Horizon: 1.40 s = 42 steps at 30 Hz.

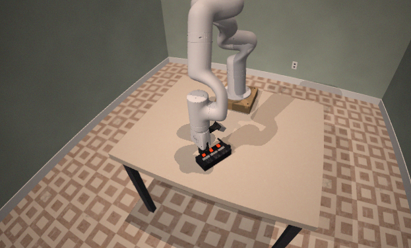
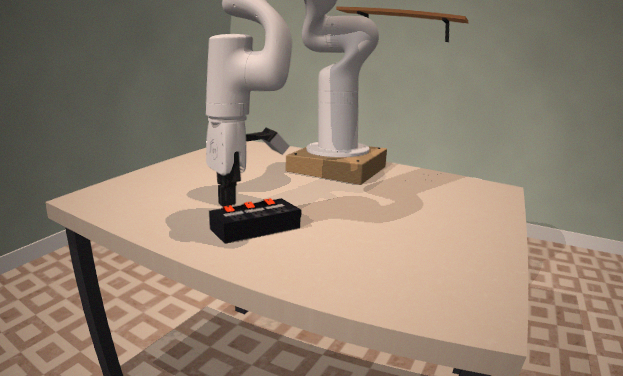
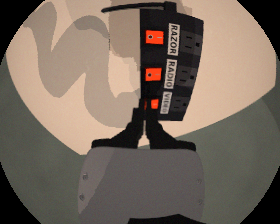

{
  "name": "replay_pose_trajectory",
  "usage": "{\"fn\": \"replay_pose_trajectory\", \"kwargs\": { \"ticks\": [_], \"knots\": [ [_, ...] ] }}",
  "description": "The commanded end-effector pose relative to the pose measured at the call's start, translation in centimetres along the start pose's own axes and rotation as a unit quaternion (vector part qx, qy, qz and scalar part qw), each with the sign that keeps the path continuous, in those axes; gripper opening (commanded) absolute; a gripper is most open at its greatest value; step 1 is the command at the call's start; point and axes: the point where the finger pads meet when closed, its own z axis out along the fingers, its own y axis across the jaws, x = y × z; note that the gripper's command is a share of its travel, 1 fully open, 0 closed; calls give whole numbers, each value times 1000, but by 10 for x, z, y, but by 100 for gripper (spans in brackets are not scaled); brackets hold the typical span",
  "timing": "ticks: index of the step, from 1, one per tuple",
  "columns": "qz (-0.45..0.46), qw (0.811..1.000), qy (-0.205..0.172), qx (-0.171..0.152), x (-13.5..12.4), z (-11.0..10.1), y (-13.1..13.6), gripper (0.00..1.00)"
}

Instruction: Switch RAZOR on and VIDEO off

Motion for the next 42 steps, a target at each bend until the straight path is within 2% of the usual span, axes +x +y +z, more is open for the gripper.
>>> {"fn": "replay_pose_trajectory", "kwargs": {
  "ticks": [1,42],
  "knots": [
    [0,1000,-1,0,-1,1,0,0],
    [0,1000,-1,0,-1,6,0,0]
  ]
}}
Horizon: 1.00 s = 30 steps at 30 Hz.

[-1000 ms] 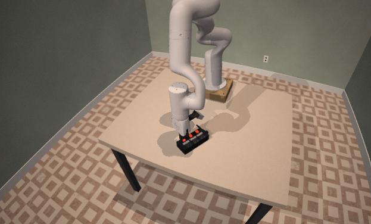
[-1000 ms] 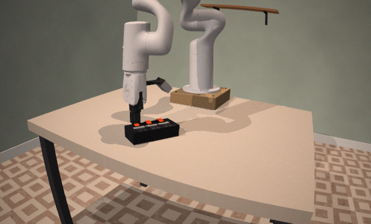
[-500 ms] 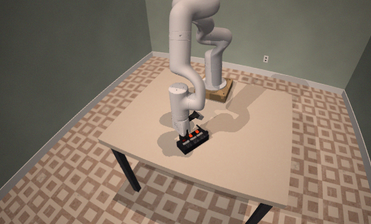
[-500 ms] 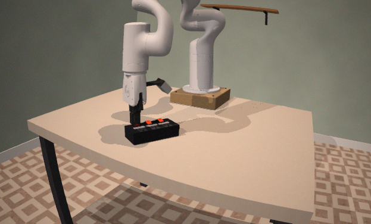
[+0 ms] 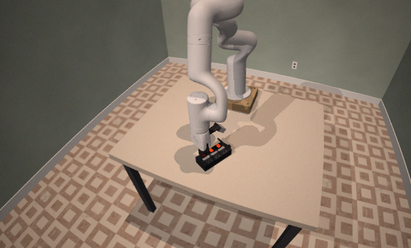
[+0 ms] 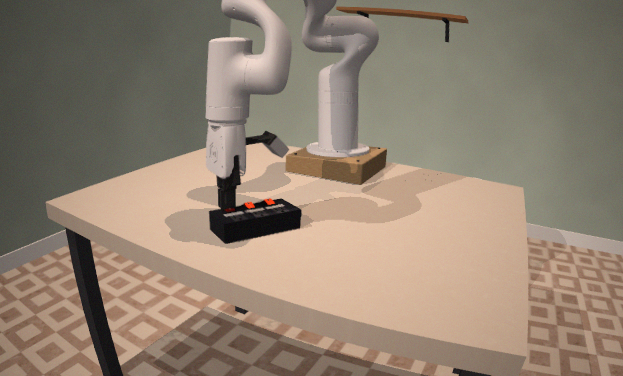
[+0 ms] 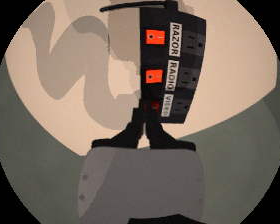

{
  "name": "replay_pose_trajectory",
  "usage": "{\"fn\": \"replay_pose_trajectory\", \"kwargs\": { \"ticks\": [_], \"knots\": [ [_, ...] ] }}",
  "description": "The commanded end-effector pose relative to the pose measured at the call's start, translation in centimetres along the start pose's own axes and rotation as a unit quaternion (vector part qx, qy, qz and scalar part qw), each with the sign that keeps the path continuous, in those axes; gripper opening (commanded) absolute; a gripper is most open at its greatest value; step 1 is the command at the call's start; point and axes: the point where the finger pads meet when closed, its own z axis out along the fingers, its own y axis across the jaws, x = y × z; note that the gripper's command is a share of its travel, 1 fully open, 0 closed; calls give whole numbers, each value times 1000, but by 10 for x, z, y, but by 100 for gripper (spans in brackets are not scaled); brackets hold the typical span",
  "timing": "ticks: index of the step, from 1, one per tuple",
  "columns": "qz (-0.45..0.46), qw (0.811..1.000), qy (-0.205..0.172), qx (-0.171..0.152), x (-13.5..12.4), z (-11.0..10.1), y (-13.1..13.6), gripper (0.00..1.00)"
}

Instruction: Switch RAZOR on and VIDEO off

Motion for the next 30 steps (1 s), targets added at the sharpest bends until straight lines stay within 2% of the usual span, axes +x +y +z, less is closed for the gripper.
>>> {"fn": "replay_pose_trajectory", "kwargs": {
  "ticks": [1,13,30],
  "knots": [
    [0,1000,0,0,0,-2,0,0],
    [0,1000,0,0,0,-33,0,0],
    [0,1000,0,0,0,-39,0,0]
  ]
}}
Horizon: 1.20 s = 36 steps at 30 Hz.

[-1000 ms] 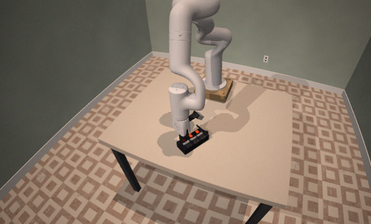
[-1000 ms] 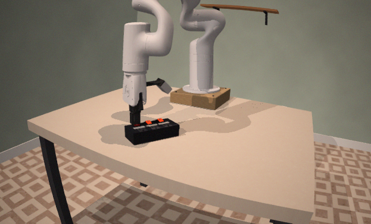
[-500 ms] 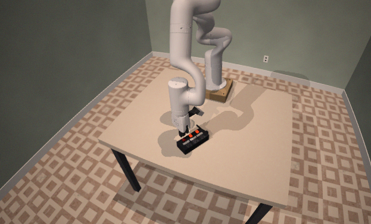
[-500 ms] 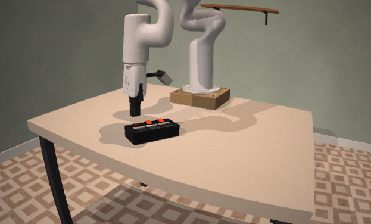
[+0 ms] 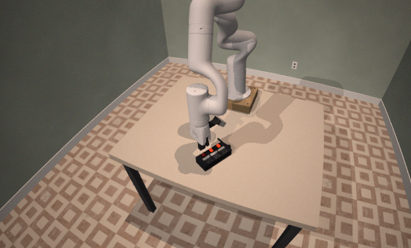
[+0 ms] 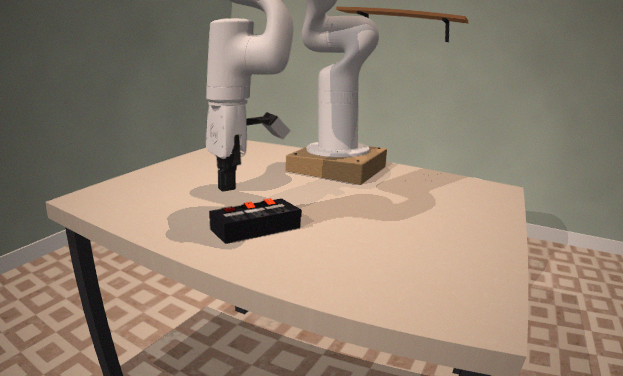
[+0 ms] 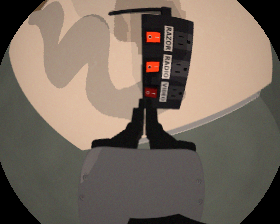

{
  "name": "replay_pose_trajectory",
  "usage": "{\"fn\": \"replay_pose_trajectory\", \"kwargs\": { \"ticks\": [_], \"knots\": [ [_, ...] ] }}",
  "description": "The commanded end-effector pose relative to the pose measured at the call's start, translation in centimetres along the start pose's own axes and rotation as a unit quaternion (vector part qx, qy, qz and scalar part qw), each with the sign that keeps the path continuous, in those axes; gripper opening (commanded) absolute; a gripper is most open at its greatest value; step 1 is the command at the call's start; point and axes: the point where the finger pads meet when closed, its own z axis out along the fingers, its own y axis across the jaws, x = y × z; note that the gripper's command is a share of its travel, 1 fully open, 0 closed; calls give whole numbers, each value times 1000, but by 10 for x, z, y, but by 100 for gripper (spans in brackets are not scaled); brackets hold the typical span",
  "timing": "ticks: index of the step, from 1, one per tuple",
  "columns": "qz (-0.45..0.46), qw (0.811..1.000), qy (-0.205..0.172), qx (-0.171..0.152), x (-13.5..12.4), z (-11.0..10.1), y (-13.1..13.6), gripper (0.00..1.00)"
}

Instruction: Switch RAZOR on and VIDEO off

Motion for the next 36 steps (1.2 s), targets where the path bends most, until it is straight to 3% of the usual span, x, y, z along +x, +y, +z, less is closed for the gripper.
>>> {"fn": "replay_pose_trajectory", "kwargs": {
  "ticks": [1,9,10,19,32,36],
  "knots": [
    [0,1000,-1,-1,-1,-1,1,0],
    [0,1000,-1,-1,-1,-1,1,0],
    [0,1000,-1,-1,-1,-1,1,100],
    [0,1000,-1,-1,-1,-12,0,100],
    [0,1000,-1,-1,-1,-83,0,100],
    [0,1000,-1,-1,-1,-90,0,100]
  ]
}}
